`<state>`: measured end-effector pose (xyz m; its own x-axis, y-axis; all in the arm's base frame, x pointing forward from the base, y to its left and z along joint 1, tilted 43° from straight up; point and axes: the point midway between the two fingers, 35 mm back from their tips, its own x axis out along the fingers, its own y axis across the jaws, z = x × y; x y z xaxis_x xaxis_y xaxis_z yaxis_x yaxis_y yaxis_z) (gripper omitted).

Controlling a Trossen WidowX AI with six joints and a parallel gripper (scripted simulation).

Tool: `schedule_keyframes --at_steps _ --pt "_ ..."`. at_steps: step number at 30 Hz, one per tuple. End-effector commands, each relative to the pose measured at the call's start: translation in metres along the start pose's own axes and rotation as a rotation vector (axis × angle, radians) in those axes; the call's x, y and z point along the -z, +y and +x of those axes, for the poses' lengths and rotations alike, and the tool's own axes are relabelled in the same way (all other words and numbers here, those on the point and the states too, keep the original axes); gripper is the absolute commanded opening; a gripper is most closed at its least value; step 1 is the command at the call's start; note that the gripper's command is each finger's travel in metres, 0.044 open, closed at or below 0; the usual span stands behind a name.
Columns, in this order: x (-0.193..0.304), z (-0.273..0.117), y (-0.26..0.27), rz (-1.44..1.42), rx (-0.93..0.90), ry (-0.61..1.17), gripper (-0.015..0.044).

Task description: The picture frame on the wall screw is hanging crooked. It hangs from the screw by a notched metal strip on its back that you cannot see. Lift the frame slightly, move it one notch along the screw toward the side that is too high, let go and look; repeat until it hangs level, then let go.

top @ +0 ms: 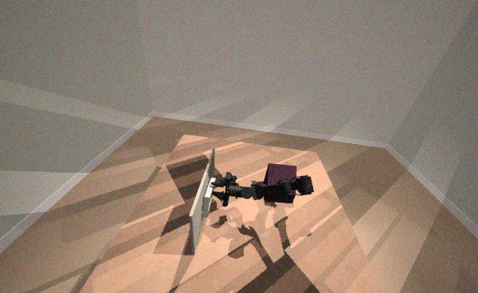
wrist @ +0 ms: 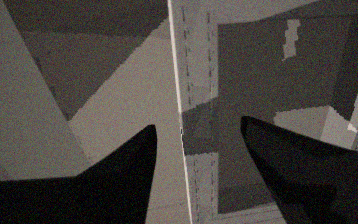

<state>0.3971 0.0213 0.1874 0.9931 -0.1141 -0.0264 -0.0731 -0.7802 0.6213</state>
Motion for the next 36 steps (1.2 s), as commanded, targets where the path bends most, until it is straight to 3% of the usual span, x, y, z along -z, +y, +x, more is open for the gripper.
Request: schedule_keyframes --at_steps 1,33,36 --pt "0.0011 0.0023 0.0012 -0.002 -0.003 0.005 0.026" --pt "0.0016 0.0026 0.0013 -0.002 -0.003 0.005 0.026" --pt "0.0016 0.0026 0.0013 -0.002 -0.003 0.005 0.0181"
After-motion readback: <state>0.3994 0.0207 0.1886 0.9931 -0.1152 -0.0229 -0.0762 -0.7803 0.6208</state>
